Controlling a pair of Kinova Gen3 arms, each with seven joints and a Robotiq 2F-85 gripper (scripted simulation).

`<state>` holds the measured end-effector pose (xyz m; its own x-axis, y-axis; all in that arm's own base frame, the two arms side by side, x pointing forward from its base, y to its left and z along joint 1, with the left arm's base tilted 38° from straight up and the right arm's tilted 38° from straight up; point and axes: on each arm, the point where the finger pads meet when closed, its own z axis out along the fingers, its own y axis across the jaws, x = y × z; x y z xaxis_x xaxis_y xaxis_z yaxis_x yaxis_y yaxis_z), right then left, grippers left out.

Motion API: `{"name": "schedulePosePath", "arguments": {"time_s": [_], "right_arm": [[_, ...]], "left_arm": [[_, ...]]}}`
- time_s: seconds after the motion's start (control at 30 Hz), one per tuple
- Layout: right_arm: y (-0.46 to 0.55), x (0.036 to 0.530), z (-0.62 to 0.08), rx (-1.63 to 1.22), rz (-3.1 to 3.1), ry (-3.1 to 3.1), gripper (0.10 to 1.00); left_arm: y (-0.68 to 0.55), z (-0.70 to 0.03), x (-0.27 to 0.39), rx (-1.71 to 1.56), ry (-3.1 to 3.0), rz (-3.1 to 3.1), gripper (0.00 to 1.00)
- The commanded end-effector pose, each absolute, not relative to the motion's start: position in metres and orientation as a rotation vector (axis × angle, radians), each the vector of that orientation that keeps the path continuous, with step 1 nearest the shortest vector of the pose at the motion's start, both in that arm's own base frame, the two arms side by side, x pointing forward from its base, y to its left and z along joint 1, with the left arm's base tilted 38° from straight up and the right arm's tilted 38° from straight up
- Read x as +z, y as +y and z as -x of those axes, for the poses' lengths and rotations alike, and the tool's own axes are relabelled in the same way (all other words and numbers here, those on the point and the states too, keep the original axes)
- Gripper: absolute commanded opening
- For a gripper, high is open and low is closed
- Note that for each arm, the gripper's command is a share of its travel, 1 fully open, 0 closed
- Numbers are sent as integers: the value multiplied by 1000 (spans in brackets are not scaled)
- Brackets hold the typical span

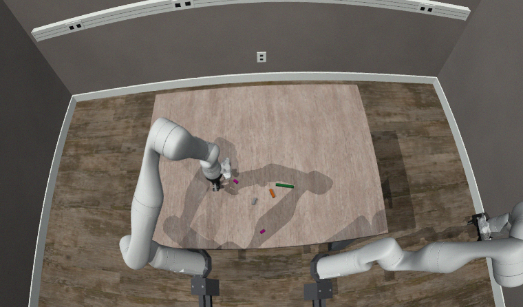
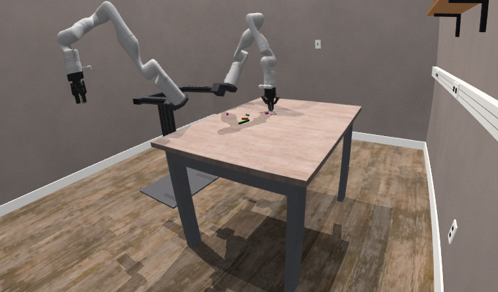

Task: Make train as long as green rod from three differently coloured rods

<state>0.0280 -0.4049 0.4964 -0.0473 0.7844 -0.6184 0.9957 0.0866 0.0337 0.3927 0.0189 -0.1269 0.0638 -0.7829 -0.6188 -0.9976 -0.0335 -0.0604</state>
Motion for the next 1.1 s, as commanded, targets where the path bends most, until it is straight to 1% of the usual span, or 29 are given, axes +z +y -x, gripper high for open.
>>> {"name": "schedulePosePath", "arguments": {"time_s": [0.0,0.37,0.8,1.07], "right_arm": [[-405,497,-28,-570,-1747,1883,1000],[-405,497,-28,-570,-1747,1883,1000],[-405,497,-28,-570,-1747,1883,1000],[-405,497,-28,-570,-1747,1883,1000]], "left_arm": [[18,-393,-127,586,1770,1868,140],[14,-393,-121,586,1770,1868,140],[-38,-391,-56,586,1770,1868,140],[-44,-390,-48,586,1770,1868,140]]}}
